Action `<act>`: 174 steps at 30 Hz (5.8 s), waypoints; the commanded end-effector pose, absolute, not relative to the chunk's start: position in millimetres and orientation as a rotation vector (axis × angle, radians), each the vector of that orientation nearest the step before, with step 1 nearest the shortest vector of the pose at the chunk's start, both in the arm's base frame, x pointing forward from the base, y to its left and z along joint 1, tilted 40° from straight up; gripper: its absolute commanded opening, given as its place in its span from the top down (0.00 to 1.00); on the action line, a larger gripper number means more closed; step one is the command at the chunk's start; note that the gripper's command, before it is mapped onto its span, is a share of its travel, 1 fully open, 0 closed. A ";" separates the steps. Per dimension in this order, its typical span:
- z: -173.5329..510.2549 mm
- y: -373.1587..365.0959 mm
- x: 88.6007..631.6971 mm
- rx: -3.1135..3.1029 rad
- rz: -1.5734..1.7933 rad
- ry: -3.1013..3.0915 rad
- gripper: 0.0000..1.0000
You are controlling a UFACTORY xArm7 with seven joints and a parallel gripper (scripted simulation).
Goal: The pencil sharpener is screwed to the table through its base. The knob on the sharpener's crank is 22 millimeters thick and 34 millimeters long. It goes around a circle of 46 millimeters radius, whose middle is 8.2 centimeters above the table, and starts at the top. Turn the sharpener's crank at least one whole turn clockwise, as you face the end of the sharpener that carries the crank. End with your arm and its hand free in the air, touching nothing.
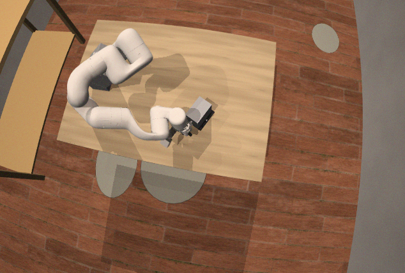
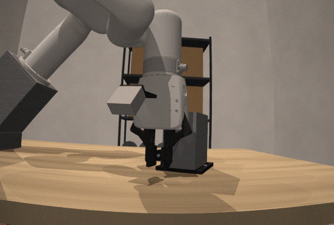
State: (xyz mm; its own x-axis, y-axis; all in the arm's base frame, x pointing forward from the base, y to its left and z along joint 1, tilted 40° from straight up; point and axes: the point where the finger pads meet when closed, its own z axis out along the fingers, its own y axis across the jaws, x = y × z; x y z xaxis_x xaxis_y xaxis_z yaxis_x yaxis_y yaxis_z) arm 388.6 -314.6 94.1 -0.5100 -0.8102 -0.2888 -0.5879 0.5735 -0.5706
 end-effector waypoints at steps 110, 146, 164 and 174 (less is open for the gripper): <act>173.9 -315.2 343.9 -1.114 -0.555 2.273 1.00; 173.9 -315.2 343.9 -1.114 -0.555 2.273 0.46; 174.0 -315.2 343.8 -1.114 -0.555 2.273 0.46; 179.3 -314.3 339.5 -1.114 -0.555 2.273 0.46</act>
State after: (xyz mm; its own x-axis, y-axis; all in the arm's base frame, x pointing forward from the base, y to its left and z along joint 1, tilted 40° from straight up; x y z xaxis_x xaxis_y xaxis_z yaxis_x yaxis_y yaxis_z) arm 340.3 -313.8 177.7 -0.5099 -0.8104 -0.2887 -0.5875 0.5732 -0.5712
